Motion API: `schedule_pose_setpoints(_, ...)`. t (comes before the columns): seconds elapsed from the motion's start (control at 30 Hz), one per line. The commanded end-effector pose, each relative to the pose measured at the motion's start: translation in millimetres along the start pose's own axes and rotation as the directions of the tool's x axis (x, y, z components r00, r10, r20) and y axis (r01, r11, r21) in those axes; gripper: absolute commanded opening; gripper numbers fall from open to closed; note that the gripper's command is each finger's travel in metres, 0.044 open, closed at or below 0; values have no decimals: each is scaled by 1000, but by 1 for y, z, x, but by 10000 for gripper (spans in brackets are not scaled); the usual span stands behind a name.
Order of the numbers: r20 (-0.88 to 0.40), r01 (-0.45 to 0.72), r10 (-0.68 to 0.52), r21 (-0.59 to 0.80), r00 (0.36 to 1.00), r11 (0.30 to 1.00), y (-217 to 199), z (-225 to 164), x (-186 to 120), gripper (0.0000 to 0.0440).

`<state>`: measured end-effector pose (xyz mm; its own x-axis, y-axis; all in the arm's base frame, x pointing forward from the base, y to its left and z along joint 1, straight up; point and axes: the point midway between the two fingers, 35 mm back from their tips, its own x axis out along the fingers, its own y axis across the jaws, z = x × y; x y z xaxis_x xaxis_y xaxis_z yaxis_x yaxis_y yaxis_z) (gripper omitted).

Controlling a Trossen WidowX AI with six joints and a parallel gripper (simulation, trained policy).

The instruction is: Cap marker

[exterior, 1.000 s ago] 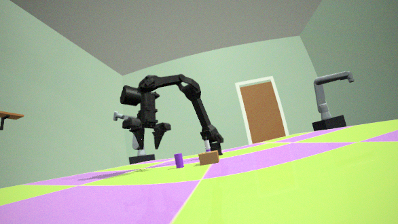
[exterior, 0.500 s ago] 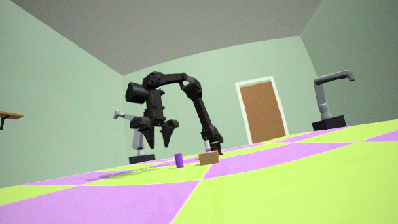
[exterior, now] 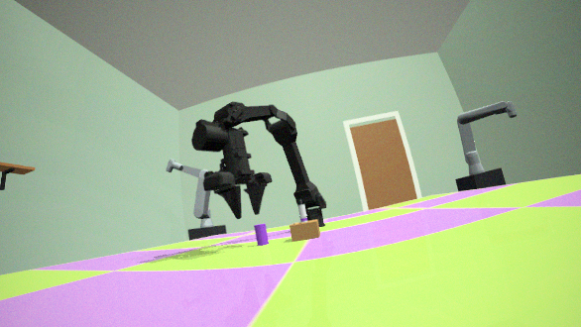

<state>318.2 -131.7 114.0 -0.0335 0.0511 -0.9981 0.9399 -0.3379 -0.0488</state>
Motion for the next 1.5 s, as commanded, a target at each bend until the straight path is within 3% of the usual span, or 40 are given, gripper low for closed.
schedule_pose_setpoints(0.0,-7,27,-27,-3,1000,1000,-6,-5,4,309)
schedule_pose_setpoints(0.97,-1,121,-121,-97,993,988,-24,-6,55,246)
schedule_pose_setpoints(1.07,10,115,-115,-105,993,988,-24,-5,57,208)
schedule_pose_setpoints(1.27,27,93,-90,-115,996,989,-24,-6,48,52)
schedule_pose_setpoints(1.47,42,32,-27,-133,999,991,-17,-11,25,54)
